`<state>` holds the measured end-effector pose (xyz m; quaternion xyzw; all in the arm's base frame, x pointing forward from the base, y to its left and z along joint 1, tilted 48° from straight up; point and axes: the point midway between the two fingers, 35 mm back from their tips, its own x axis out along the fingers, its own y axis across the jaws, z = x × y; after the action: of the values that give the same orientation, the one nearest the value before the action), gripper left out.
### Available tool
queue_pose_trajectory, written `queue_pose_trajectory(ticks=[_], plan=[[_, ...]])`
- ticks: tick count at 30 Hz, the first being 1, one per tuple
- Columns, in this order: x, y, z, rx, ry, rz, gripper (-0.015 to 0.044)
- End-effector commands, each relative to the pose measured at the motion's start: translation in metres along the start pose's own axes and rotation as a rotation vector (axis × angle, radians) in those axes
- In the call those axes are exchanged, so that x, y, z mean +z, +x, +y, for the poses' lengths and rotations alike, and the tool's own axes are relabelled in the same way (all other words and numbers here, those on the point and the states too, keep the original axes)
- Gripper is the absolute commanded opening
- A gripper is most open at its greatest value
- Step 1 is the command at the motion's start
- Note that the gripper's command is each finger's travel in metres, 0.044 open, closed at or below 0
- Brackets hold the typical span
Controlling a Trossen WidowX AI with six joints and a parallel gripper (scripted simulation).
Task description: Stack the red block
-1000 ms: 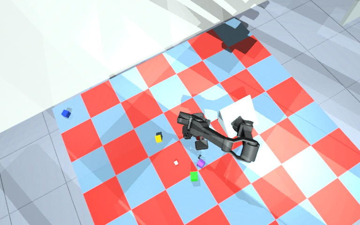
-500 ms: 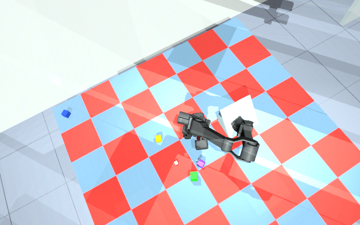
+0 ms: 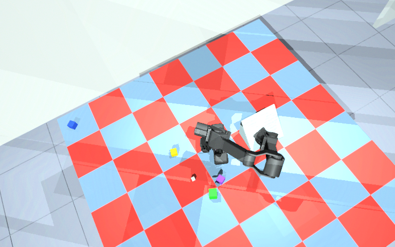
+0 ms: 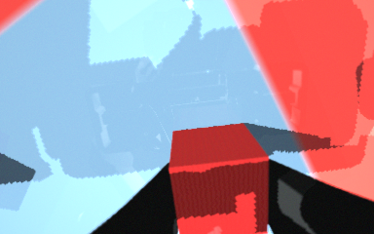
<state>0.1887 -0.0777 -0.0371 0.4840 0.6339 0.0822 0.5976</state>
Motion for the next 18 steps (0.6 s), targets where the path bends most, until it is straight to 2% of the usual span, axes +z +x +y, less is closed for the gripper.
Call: queue_pose_trajectory(ticks=[1,18], plan=[[0.001,-0.008,0.000,0.001,-0.001,-0.002,0.0000],[0.000,-0.088,-0.001,-0.001,0.000,-0.001,0.0000]])
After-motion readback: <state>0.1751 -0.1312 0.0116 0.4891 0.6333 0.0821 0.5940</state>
